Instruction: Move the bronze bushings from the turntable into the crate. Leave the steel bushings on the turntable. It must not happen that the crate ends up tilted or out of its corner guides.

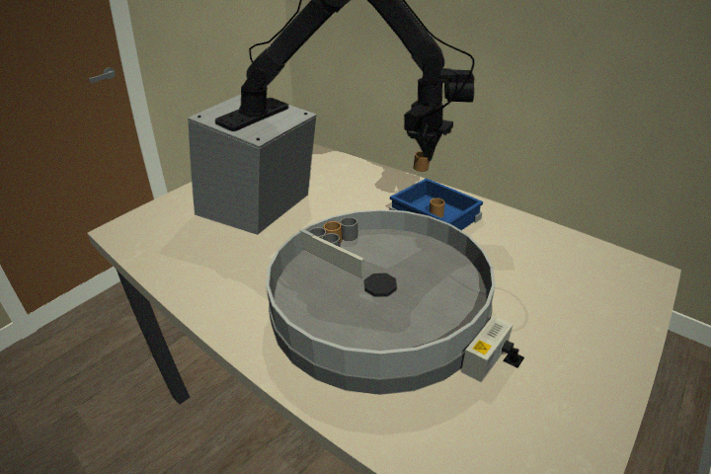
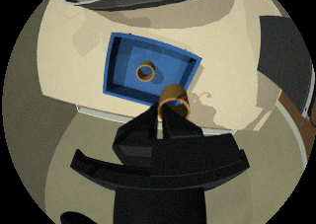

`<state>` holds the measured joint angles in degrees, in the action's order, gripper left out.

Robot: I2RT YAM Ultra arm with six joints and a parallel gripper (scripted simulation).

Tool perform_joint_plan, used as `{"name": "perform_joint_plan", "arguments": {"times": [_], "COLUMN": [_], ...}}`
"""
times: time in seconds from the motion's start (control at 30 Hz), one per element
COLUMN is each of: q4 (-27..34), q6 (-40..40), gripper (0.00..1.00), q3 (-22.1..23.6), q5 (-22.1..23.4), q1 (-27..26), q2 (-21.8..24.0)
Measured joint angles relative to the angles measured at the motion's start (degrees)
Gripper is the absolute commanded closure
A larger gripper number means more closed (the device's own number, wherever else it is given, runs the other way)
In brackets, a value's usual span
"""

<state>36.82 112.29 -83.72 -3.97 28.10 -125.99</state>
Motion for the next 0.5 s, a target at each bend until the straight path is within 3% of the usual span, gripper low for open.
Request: {"name": "perform_joint_plan", "arguments": {"times": [0.5], "q4": [2.14], "q6": [1.84], "gripper": [1.0], "q3": [-1.84], "q5": [-0.39], "q1": [1.14], "q2": [-0.2]}}
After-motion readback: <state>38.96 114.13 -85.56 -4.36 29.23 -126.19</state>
